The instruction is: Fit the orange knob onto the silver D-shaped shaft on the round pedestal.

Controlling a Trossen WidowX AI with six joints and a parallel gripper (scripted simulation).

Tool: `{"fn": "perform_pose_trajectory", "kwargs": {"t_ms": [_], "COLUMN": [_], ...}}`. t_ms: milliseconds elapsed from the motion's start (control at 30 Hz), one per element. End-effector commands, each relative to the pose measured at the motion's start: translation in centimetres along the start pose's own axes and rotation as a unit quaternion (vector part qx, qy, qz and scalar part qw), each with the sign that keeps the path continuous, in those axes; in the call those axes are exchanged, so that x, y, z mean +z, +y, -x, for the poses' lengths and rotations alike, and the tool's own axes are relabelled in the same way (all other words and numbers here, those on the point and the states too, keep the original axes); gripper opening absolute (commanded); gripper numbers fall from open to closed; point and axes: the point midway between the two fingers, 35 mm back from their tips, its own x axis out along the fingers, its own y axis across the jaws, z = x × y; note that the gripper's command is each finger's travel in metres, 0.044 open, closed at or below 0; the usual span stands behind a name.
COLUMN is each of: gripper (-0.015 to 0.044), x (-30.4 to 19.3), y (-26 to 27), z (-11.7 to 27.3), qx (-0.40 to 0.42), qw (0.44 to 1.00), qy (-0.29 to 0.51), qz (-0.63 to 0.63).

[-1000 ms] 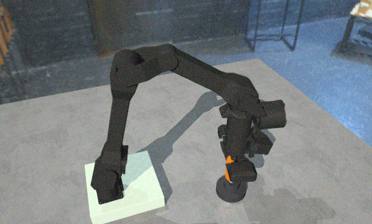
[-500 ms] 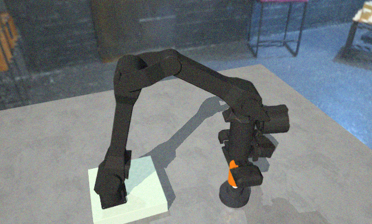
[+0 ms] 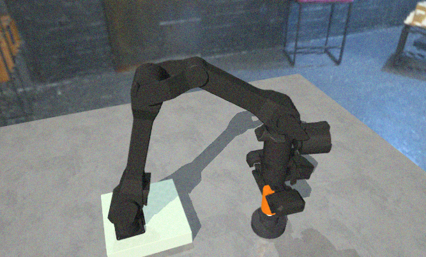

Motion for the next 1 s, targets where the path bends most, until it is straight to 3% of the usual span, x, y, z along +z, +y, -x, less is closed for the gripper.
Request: {"fn": "perform_pose_trajectory", "kwargs": {"t_ms": [0, 733, 967], "gripper": [0.0, 0.0, 0.0], "x": [0.15, 0.16, 0.25], "y": [0.02, 0.06, 0.0], "z": [-0.03, 0.42, 0.48], "qx": [0.001, 0.001, 0.001], "qw": [1.0, 1.0, 0.995], "qy": [-0.003, -0.003, -0.003], "qz": [0.002, 0.002, 0.102]}}
